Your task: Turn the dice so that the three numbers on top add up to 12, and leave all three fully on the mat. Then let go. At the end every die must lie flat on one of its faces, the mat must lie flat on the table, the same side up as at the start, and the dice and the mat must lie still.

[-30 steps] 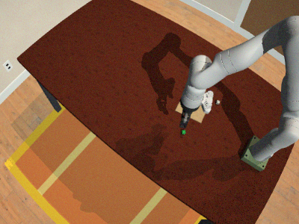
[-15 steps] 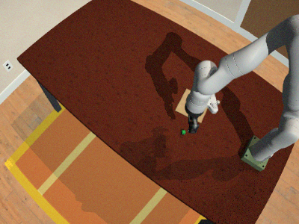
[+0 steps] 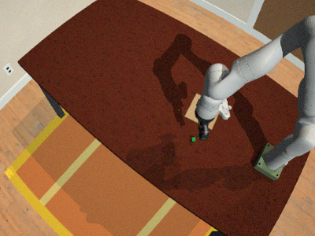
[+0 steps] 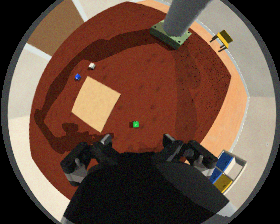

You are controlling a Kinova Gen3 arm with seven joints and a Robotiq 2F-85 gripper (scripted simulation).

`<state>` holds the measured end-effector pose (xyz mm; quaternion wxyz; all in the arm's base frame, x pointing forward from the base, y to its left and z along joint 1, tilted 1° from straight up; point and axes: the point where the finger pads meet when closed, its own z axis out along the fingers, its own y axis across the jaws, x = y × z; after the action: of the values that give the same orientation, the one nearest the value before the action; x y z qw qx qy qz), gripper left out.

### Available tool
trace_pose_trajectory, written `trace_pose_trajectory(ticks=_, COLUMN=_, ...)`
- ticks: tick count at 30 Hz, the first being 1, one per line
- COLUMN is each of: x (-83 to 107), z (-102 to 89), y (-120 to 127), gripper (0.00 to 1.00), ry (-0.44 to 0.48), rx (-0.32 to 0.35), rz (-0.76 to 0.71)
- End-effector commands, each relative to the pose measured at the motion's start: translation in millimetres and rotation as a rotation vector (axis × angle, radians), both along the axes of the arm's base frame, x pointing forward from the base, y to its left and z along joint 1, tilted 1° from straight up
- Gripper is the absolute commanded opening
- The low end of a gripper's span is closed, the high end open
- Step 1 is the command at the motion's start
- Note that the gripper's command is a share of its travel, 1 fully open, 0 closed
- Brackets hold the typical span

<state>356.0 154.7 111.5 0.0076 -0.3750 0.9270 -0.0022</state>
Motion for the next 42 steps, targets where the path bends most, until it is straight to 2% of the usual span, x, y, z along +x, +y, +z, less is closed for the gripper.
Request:
trace_pose_trajectory(ticks=1, x=0.4, z=0.5, y=0, gripper=1.00, ry=-0.001, rx=0.000, rz=0.002)
trace_pose_trajectory(ticks=11, x=0.3, z=-2.3, y=-1, gripper=1.00, ry=0.000, rx=-0.005, rz=0.069)
trace_pose_trajectory(ticks=16, x=0.2, z=-7.1, y=-3, gripper=1.00, ry=0.002, rx=-0.013, rz=0.183)
trace_pose_trajectory(ticks=22, x=0.1, z=-15.5, y=-5, gripper=1.00, ry=0.007, rx=-0.024, rz=0.395)
trace_pose_trajectory(ticks=24, x=0.1, z=-15.5, y=-5, gripper=1.00, ry=0.007, rx=-0.024, rz=0.395)
trace_pose_trajectory(ticks=39, x=0.9, z=-39.9, y=-6, gripper=1.00, ry=0.013, rx=-0.034, rz=1.090)
trace_pose_trajectory(ticks=42, x=1.0, z=-41.3, y=-6, gripper=1.00, ry=0.013, rx=-0.033, rz=1.133)
